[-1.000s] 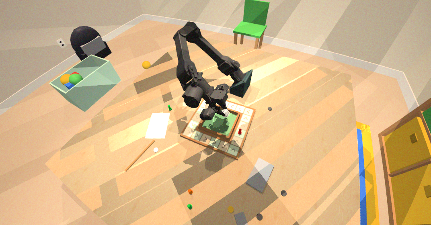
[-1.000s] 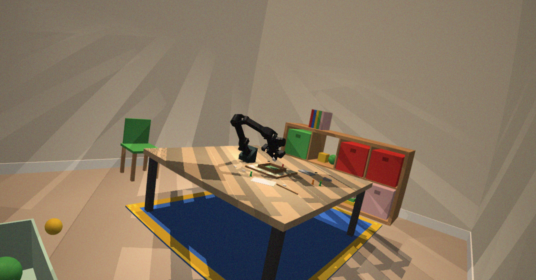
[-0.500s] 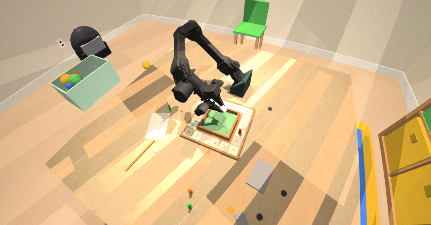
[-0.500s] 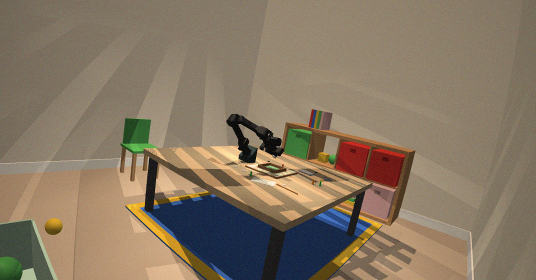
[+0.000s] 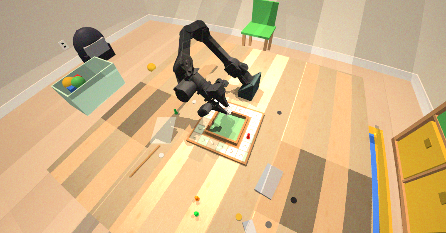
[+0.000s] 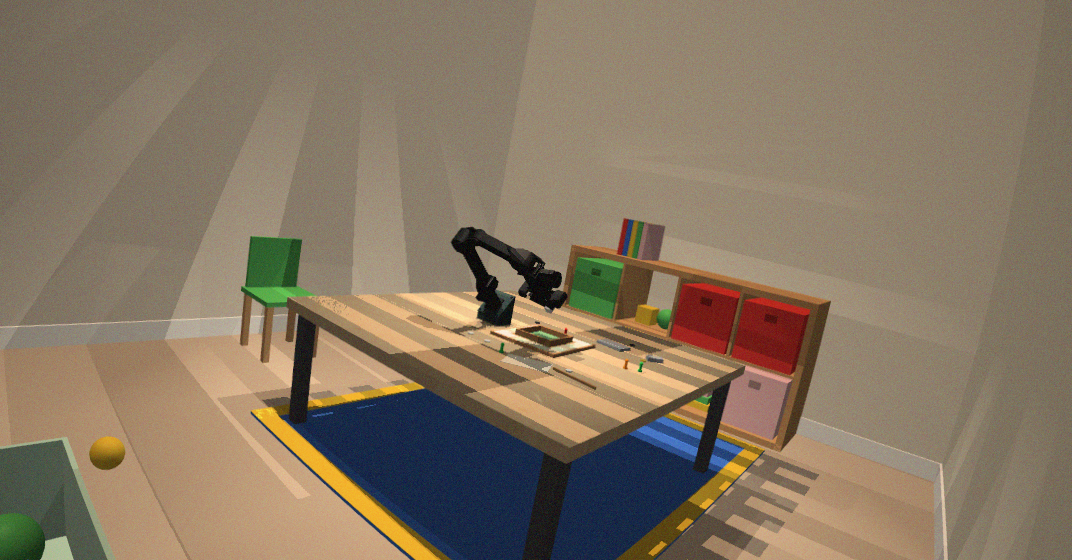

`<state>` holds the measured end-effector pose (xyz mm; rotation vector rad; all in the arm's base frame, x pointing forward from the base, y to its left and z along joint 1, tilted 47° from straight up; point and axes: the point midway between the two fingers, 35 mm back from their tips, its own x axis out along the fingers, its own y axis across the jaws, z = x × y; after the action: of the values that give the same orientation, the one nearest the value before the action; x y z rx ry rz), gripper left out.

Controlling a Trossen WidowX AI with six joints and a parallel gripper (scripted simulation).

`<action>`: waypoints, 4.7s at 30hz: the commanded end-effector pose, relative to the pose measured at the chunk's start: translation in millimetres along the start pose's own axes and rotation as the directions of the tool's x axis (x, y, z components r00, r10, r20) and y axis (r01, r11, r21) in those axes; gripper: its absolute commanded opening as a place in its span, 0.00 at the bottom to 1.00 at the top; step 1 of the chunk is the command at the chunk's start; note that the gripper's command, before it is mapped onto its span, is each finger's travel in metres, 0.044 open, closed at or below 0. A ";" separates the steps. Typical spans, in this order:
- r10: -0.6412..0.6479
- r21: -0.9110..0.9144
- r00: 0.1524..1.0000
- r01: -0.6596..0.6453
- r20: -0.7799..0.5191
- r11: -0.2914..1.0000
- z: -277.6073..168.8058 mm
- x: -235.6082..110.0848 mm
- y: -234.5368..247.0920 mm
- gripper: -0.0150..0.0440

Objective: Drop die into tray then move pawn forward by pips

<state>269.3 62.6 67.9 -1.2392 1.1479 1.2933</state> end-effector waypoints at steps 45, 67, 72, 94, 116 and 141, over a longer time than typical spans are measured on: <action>-0.020 -0.015 0.665 0.013 -0.747 1.000 9.8 21.7 -1.6 1.00; 0.005 0.680 0.682 0.729 -0.731 0.078 54.0 105.5 -18.9 0.59; 0.000 0.667 0.674 0.732 -0.739 -0.142 59.6 119.4 -19.8 0.59; -0.002 0.642 0.670 0.710 -0.742 -0.291 62.1 125.5 -17.9 0.59; -0.002 0.641 0.670 0.710 -0.743 -0.291 43.1 142.5 -18.9 0.59; -0.002 0.640 0.668 0.711 -0.744 -0.291 19.6 162.6 -18.8 0.50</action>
<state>287.9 94.4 -91.1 -0.4384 1.3212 -0.7527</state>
